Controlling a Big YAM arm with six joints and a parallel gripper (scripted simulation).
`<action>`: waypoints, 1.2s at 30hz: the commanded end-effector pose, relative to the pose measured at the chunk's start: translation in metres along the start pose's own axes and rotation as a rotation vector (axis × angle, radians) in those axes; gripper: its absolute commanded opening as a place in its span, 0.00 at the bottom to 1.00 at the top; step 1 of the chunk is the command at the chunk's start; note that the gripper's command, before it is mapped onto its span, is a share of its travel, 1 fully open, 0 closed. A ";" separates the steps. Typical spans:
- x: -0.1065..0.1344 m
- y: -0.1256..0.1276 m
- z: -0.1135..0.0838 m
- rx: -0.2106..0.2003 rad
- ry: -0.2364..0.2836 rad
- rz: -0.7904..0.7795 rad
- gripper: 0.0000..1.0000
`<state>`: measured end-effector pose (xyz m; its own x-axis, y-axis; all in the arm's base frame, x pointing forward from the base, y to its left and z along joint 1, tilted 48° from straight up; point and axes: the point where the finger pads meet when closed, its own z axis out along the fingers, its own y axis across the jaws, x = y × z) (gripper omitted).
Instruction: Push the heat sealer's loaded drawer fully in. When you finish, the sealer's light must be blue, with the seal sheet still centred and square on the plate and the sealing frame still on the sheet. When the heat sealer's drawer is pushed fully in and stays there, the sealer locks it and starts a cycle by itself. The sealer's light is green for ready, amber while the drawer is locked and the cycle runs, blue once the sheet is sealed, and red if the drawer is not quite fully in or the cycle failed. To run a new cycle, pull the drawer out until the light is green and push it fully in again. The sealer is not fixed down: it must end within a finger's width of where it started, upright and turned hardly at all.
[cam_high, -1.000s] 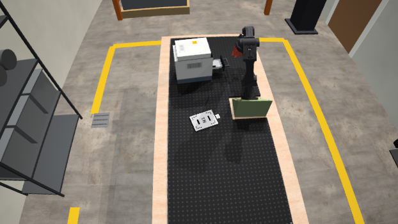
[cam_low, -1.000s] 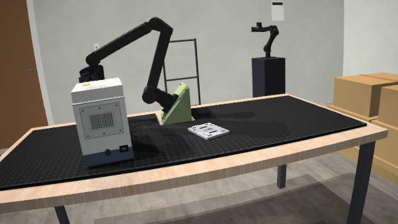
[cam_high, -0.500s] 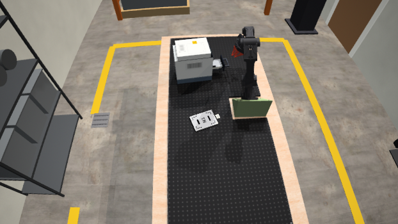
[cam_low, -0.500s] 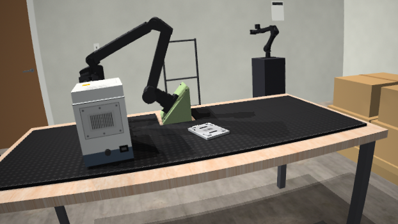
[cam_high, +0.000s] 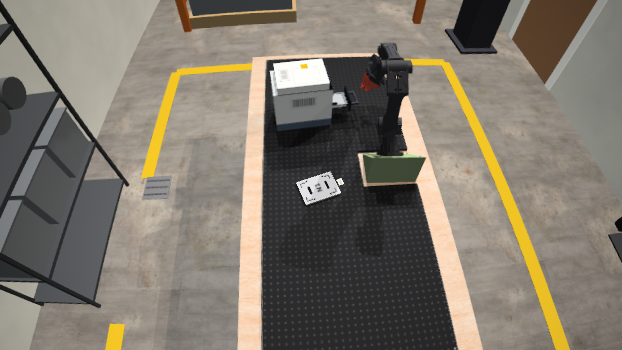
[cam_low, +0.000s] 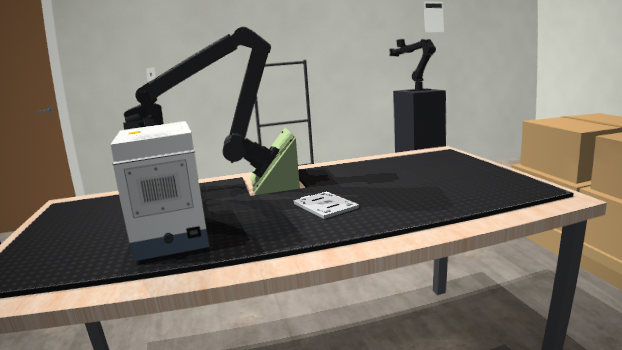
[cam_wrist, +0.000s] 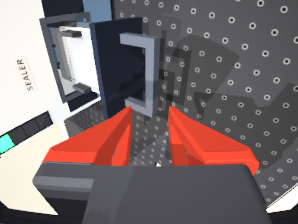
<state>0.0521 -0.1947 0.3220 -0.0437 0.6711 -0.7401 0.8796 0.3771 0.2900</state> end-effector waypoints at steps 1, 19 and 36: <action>0.000 0.003 0.000 0.004 -0.016 -0.002 0.30; -0.001 0.003 0.011 0.002 -0.017 0.000 0.30; -0.001 0.002 0.022 0.000 -0.014 0.004 0.30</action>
<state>0.0621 -0.2083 0.3093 -0.0411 0.6715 -0.7399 0.8800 0.3750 0.2915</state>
